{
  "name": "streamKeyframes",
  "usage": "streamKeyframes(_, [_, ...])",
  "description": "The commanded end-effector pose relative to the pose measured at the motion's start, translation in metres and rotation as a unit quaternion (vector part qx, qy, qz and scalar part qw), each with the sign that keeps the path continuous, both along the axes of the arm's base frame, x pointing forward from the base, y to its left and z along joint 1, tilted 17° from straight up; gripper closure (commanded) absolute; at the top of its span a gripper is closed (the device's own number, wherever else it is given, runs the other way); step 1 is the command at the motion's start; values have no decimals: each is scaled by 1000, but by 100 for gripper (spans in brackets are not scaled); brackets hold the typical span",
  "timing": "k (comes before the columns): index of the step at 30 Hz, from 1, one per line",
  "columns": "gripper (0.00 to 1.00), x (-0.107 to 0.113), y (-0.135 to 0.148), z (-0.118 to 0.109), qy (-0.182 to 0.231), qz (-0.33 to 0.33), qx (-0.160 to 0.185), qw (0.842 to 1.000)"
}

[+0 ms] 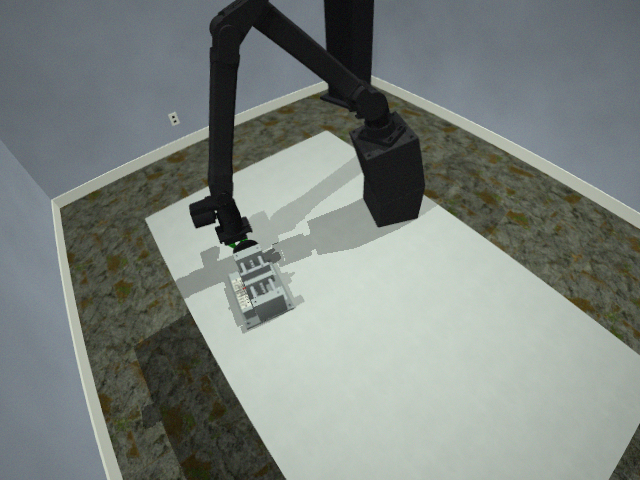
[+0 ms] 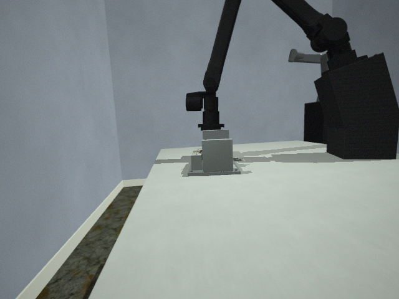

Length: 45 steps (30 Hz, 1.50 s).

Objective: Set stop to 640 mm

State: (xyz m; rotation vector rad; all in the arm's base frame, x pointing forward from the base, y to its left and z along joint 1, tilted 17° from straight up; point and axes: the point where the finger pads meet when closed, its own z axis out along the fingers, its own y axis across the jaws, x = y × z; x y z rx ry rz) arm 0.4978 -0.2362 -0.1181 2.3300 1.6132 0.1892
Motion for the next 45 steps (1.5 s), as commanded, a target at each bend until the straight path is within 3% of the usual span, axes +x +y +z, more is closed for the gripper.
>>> streamKeyframes(1, [94,-17,-2,-26,18,-5,7,1000])
streamKeyframes(45, [94,-49,10,-32,29,-5,11,1000])
